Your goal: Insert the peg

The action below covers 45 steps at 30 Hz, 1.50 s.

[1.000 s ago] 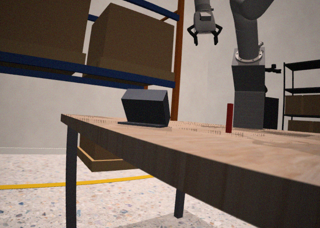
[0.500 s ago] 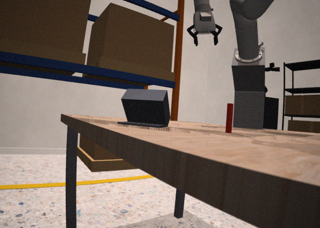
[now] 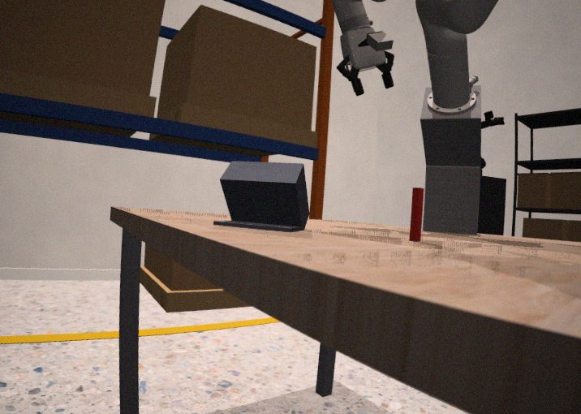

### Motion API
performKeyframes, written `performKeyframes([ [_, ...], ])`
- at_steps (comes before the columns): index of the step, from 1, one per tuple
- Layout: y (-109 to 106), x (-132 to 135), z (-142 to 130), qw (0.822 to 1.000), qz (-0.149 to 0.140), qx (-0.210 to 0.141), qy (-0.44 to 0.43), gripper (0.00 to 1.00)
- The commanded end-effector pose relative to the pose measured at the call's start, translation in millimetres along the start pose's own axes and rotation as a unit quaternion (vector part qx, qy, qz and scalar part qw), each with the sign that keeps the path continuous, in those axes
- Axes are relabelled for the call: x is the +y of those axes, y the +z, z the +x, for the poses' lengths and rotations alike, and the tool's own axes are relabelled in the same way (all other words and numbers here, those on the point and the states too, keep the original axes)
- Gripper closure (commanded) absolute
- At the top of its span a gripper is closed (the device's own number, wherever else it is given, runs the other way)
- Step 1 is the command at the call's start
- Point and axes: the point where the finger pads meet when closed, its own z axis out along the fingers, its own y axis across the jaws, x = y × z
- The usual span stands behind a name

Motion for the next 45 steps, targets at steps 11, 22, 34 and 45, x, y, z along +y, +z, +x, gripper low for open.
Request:
performKeyframes([
  [11, 23.5, 28.1, 5.8, 0.978, 0.091, -0.049, -0.181, 0.00],
  [22, 40.6, 55.1, 15.0, 0.942, 0.125, -0.085, -0.300, 0.00],
  [34, 62.0, 91.3, 36.0, 0.886, 0.134, -0.124, -0.426, 0.00],
  [45, 88.0, 132.8, 77.5, 0.813, 0.111, -0.158, -0.550, 0.00],
])
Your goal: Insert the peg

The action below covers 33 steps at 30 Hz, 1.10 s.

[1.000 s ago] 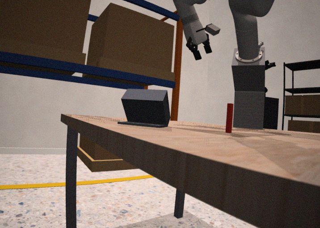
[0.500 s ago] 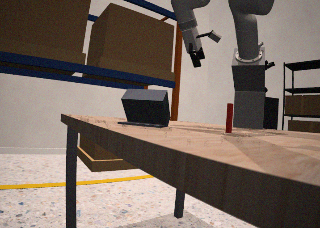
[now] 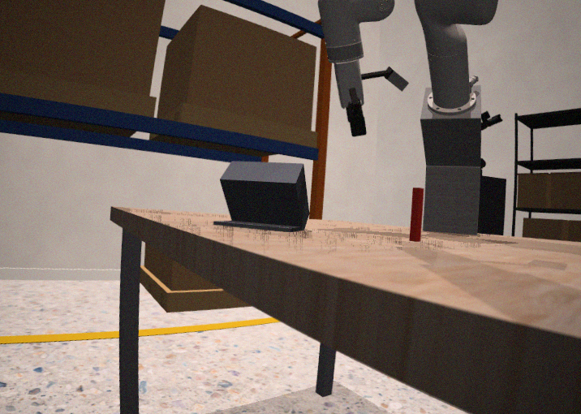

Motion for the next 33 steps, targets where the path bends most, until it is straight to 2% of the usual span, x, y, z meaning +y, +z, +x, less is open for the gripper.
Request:
performKeyframes([
  [1, 5.9, 27.0, -8.7, 0.998, -0.007, -0.029, -0.050, 0.00],
  [4, 6.1, 33.5, -9.4, 0.997, -0.010, -0.035, -0.061, 0.00],
  [11, 5.6, 82.4, -9.7, 0.987, -0.036, -0.079, -0.136, 0.00],
  [19, 0.1, 142.6, 1.0, 0.966, -0.080, -0.126, -0.212, 0.00],
  [21, 0.1, 142.6, 1.0, 0.966, -0.080, -0.126, -0.212, 0.00],
  [33, -20.2, 232.9, 41.1, 0.919, -0.171, -0.186, -0.301, 0.00],
])
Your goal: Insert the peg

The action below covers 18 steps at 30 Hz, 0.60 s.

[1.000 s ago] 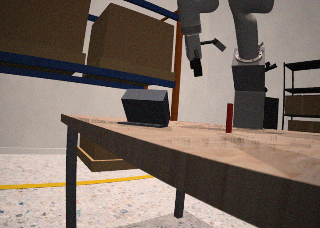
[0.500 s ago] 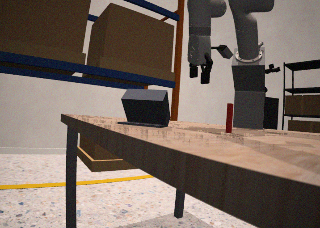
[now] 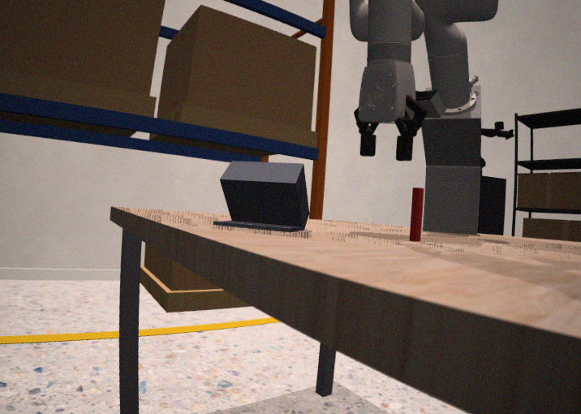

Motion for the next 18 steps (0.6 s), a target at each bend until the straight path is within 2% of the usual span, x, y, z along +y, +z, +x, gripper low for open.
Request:
performKeyframes([
  [1, 3.7, 38.7, -8.0, 0.998, -0.028, -0.042, -0.030, 0.00],
  [3, 2.1, 56.5, -8.8, 0.997, -0.046, -0.054, -0.042, 0.00],
  [5, 2.1, 56.5, -8.8, 0.997, -0.046, -0.054, -0.042, 0.00],
  [9, -2.2, 86.3, -8.8, 0.993, -0.077, -0.074, -0.059, 0.00],
  [18, 1.4, 88.5, -9.4, 0.992, -0.078, -0.075, -0.059, 0.00],
])
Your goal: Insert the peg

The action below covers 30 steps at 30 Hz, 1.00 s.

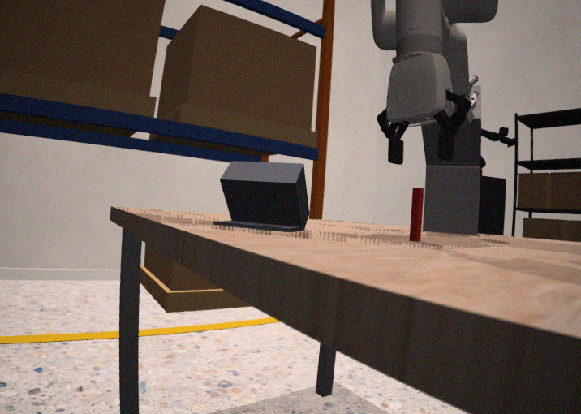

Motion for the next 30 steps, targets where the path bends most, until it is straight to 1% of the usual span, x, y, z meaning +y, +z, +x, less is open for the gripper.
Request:
performKeyframes([
  [1, 5.5, 1.2, -0.7, 1.000, 0.002, -0.006, -0.001, 0.00],
  [4, 7.0, 1.2, -0.7, 1.000, 0.002, -0.006, -0.001, 0.00],
  [30, 46.1, 1.1, -1.3, 1.000, 0.002, -0.006, -0.001, 0.00],
])
